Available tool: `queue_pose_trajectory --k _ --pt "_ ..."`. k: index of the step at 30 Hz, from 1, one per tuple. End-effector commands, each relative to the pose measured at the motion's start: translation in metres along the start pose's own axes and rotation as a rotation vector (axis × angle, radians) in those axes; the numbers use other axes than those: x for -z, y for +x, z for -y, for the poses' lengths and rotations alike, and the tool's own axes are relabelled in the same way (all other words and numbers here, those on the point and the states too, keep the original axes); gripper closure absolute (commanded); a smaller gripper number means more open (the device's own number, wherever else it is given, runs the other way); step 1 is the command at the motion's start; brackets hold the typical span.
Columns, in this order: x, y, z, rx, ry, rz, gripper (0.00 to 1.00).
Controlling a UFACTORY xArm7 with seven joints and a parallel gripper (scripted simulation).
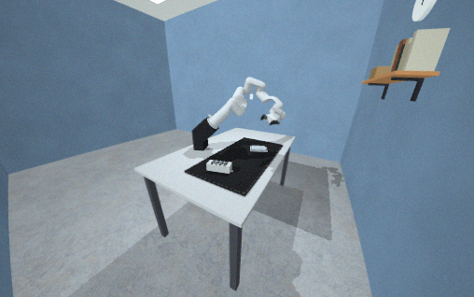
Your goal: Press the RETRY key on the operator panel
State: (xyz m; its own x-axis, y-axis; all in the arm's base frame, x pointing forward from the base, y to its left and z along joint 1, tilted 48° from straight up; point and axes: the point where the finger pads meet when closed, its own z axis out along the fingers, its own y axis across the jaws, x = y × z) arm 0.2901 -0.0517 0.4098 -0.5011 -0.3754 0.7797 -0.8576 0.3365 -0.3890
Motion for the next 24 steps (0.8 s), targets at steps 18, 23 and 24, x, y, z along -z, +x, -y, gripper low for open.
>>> queue_pose_trajectory --k 18,23,24 --pt "-0.004 -0.002 0.0 0.015 -0.01 0.028 1.0" --pt "-0.02 -0.013 -0.002 0.098 -0.06 0.163 1.0" --pt "-0.02 -0.013 -0.002 0.115 -0.07 0.19 1.0"
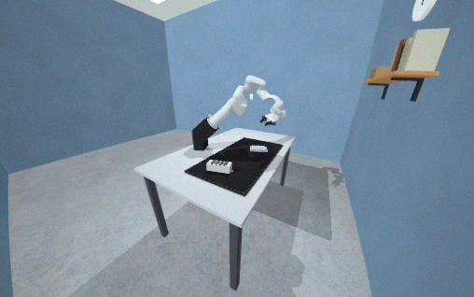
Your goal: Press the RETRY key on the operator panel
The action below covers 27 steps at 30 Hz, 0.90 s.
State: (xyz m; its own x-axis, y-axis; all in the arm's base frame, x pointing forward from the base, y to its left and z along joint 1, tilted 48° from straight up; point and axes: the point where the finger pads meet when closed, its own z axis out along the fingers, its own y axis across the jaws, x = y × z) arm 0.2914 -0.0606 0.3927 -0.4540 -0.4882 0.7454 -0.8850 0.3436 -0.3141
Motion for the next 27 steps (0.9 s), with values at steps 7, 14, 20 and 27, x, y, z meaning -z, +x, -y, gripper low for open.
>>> queue_pose_trajectory --k 7,14,20,27 --pt "-0.022 -0.016 0.0 0.164 -0.078 0.278 1.0" --pt "-0.03 -0.024 0.001 0.244 -0.104 0.421 1.0" --pt "-0.043 -0.041 0.001 0.334 -0.121 0.599 1.0" --pt "-0.048 -0.049 0.003 0.402 -0.123 0.751 1.0"
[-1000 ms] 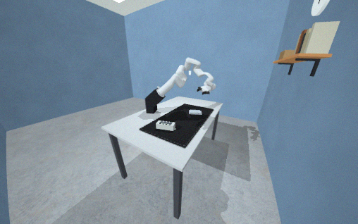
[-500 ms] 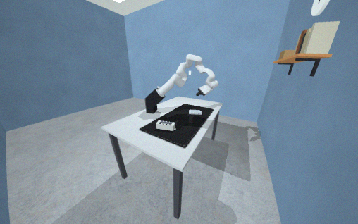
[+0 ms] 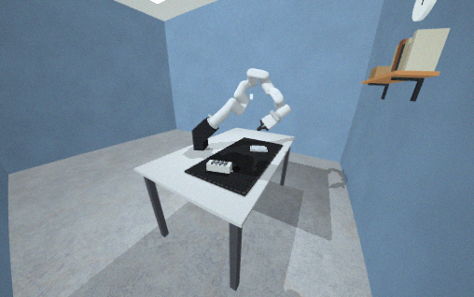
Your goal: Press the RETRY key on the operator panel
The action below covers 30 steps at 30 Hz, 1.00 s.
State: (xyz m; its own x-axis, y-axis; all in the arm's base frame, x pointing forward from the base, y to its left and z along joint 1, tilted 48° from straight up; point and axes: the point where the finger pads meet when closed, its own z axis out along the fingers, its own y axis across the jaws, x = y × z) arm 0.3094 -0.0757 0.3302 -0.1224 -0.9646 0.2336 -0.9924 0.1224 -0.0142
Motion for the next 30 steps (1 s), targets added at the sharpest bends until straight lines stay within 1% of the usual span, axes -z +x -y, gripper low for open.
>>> queue_pose_trajectory --k 1,7,9,11,15,17,20,21,26,29,30 --pt "-0.006 -0.001 0.004 0.043 0.006 0.079 1.0" --pt "-0.019 -0.003 0.011 0.129 0.027 0.258 1.0" --pt "-0.027 -0.004 0.015 0.155 0.04 0.317 1.0" --pt "-0.027 -0.004 0.015 0.181 0.053 0.377 1.0" --pt "-0.04 -0.005 0.023 0.227 0.093 0.496 1.0" --pt "-0.04 -0.005 0.023 0.227 0.093 0.496 1.0" --pt "-0.052 -0.004 0.031 0.256 0.132 0.583 1.0" --pt "-0.052 -0.004 0.031 0.265 0.145 0.612 1.0" --pt "-0.07 0.0 0.041 0.299 0.231 0.751 1.0" --pt "-0.079 0.004 0.046 0.309 0.292 0.825 1.0" --pt "-0.081 0.004 0.047 0.309 0.297 0.831 1.0"
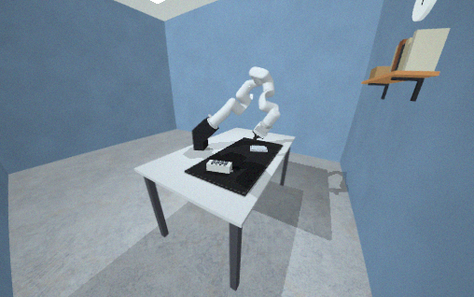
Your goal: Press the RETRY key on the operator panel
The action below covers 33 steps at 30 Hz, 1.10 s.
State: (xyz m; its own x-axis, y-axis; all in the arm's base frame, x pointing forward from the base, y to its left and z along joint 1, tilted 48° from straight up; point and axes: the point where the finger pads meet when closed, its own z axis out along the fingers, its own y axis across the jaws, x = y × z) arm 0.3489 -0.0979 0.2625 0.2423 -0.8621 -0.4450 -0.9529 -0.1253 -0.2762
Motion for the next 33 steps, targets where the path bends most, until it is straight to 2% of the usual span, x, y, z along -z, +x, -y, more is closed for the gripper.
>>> queue_pose_trajectory --k 1,2,4,6,8,10,12,14,16,18,21,23,26,28,31,33 --pt "-0.008 0.016 0.002 0.042 0.087 0.099 1.0" --pt "-0.01 0.02 0.002 0.049 0.113 0.119 1.0" --pt "-0.01 0.02 0.002 0.049 0.113 0.119 1.0" --pt "-0.013 0.03 0.002 0.063 0.169 0.152 1.0" --pt "-0.016 0.036 0.002 0.063 0.171 0.153 1.0" --pt "-0.019 0.046 0.001 0.073 0.227 0.174 1.0" --pt "-0.021 0.05 0.0 0.073 0.227 0.174 1.0" --pt "-0.024 0.06 -0.001 0.08 0.282 0.185 1.0" --pt "-0.026 0.066 -0.002 0.08 0.282 0.185 1.0" --pt "-0.029 0.075 -0.005 0.085 0.335 0.186 1.0" --pt "-0.031 0.08 -0.006 0.085 0.335 0.186 1.0" --pt "-0.033 0.089 -0.008 0.089 0.385 0.176 1.0" --pt "-0.036 0.099 -0.012 0.088 0.385 0.176 1.0" --pt "-0.039 0.108 -0.015 0.091 0.432 0.157 1.0" --pt "-0.041 0.117 -0.018 0.091 0.432 0.157 1.0" --pt "-0.043 0.126 -0.023 0.092 0.473 0.128 1.0"
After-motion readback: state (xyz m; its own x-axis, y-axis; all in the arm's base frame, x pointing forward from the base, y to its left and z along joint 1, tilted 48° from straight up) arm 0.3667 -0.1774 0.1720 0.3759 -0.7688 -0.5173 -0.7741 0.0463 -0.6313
